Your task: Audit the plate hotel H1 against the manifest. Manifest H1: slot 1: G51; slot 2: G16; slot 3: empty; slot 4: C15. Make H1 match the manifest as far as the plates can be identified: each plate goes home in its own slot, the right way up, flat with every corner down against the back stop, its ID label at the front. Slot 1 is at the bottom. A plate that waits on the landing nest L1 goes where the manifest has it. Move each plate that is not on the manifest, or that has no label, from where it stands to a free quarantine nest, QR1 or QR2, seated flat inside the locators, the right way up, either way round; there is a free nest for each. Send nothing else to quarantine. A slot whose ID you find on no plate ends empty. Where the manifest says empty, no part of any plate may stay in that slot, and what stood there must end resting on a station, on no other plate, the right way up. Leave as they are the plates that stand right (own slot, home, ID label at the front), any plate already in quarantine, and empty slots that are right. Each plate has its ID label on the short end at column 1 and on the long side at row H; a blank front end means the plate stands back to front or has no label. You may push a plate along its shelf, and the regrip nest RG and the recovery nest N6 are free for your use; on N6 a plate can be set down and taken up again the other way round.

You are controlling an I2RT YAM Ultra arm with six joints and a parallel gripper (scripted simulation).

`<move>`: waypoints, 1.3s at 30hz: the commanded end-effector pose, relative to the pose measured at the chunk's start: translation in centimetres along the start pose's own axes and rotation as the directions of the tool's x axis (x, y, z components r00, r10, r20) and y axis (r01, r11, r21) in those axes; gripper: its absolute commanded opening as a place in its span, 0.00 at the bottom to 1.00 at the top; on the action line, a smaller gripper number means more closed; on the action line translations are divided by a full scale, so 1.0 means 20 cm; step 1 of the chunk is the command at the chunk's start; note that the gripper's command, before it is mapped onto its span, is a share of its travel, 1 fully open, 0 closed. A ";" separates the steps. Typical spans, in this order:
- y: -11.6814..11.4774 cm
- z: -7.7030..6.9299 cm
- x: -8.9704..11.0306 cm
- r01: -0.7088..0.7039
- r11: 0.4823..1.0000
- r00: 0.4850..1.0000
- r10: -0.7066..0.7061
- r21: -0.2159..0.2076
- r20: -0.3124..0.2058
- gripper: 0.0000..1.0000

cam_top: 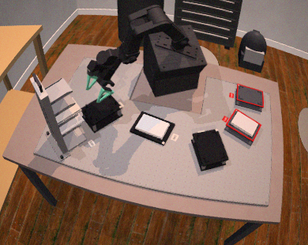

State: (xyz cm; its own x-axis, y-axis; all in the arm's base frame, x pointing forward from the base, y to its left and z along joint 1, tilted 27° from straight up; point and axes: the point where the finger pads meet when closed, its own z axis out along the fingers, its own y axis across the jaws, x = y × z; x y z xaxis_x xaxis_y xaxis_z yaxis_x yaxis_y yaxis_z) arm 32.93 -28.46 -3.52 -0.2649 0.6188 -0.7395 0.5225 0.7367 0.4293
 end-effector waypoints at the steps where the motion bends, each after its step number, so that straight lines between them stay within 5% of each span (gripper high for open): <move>1: -0.01 0.01 -0.05 0.004 1.000 1.000 -0.004 0.009 0.019 1.00; 39: -0.01 0.16 -0.21 0.004 1.000 1.000 -0.004 0.008 0.020 1.00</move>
State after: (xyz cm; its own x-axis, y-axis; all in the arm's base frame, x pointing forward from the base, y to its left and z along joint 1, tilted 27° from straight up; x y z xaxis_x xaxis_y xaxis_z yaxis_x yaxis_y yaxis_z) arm 36.32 -31.38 -2.84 -0.2648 0.6202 -0.7384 0.5241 0.7353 0.4298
